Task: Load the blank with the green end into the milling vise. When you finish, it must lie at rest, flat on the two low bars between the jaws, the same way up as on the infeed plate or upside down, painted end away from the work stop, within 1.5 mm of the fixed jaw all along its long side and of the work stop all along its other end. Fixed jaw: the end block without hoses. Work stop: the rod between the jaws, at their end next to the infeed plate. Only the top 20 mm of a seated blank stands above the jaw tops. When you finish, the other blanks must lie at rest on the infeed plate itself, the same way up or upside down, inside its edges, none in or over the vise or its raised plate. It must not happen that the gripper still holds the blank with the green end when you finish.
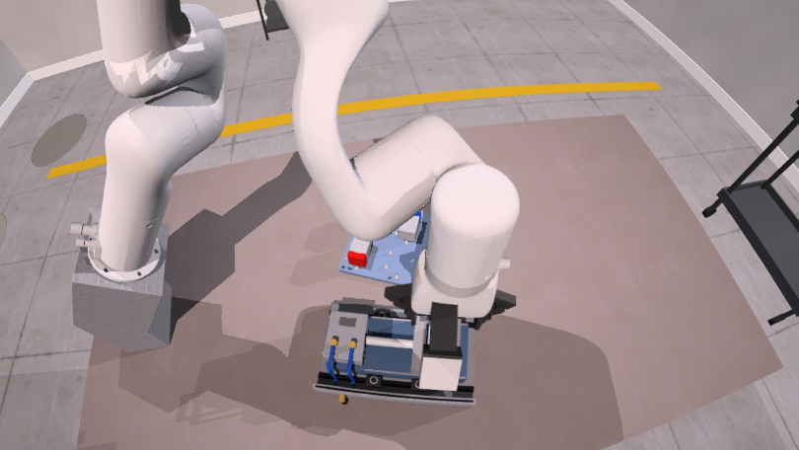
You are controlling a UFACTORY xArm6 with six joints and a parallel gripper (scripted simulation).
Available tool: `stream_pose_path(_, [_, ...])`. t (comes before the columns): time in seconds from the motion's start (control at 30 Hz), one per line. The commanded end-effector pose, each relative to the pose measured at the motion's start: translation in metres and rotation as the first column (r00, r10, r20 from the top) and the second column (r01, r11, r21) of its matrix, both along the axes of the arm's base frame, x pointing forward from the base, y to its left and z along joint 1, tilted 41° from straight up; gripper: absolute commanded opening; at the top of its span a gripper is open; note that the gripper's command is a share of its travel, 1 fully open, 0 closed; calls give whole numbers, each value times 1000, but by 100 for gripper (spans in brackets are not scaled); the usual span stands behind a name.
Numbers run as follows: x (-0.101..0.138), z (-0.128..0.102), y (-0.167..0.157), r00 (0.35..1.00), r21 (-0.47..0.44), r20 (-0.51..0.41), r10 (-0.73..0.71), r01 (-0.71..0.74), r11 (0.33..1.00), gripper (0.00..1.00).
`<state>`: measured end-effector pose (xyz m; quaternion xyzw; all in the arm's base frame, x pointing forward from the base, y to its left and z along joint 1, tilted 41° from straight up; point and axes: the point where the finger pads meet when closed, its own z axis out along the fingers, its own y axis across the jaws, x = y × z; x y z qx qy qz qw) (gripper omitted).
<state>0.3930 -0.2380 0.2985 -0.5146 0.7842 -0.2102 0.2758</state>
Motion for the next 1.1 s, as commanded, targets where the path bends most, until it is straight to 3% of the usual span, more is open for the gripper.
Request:
stream_pose_path(0.0, [2, -1, -1, 1000, -2, 3, -1, 1, 1000, 100])
stream_pose_path(1.07, [9, -9, -1, 1000, -2, 2, 0, 0, 1000, 100])
